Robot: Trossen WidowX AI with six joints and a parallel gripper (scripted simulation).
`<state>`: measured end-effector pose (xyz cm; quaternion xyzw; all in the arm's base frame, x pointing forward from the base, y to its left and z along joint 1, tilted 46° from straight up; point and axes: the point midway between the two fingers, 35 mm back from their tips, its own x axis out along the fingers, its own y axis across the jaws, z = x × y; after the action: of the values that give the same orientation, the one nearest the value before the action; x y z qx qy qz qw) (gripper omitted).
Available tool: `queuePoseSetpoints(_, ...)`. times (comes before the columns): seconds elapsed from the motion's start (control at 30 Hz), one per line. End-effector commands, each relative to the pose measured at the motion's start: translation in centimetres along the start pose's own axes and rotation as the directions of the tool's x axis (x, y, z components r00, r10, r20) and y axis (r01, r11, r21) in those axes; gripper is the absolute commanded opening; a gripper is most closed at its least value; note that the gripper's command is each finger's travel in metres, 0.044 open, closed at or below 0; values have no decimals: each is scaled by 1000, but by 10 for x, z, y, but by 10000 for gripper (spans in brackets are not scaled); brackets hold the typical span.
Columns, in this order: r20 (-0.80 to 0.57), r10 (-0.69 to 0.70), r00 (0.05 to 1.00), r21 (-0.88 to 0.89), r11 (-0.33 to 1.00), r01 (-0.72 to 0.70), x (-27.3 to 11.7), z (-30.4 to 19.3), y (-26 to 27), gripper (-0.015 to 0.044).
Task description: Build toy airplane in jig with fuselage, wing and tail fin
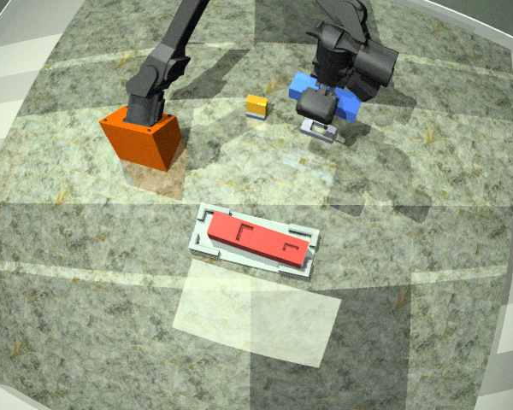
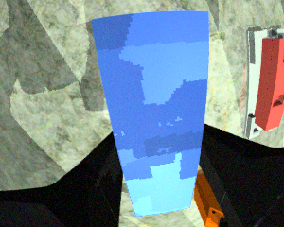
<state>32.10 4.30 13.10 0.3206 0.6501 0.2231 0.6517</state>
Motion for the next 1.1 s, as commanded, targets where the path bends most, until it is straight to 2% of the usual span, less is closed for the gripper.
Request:
queuePoseSetpoints(0.0,-2,-7,1000,57,998,7,1,2,-10,0)
queuePoseSetpoints(0.53,4,-26,1000,313,950,23,6,10,-61,0)
queuePoseSetpoints(1.07,6,-36,999,553,833,27,11,9,-113,0)
